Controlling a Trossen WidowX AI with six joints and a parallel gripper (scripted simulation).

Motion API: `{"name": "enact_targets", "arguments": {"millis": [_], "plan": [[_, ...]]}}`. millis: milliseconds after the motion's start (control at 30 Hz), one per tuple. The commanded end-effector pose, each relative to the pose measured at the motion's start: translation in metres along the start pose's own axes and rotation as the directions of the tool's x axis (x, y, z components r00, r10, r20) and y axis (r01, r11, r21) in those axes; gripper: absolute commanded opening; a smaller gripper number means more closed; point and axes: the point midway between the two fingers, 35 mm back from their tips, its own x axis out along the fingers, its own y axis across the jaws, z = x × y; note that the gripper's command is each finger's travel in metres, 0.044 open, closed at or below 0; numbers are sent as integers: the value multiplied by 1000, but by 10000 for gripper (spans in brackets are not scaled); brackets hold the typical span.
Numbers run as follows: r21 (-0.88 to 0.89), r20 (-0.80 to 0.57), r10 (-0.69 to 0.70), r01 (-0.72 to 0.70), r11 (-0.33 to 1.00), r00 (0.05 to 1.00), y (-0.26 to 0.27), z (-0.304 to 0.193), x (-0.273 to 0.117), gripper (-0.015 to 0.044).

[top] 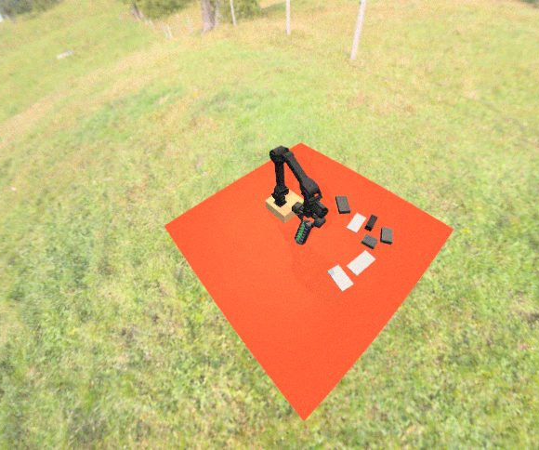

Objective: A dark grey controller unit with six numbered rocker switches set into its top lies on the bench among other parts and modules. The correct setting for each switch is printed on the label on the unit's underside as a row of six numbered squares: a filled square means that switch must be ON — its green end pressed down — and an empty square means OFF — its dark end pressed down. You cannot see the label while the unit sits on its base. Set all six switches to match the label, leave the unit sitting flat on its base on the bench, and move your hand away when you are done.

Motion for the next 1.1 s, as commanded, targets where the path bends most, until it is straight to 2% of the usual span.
{"name": "enact_targets", "arguments": {"millis": [0, 1067], "plan": [[4, 4, 7, -7, 1000, 1000, 2, 6, 2, 338], [4, 7, 7, -7, 1000, 1000, 2, 32, 9, 337]]}}
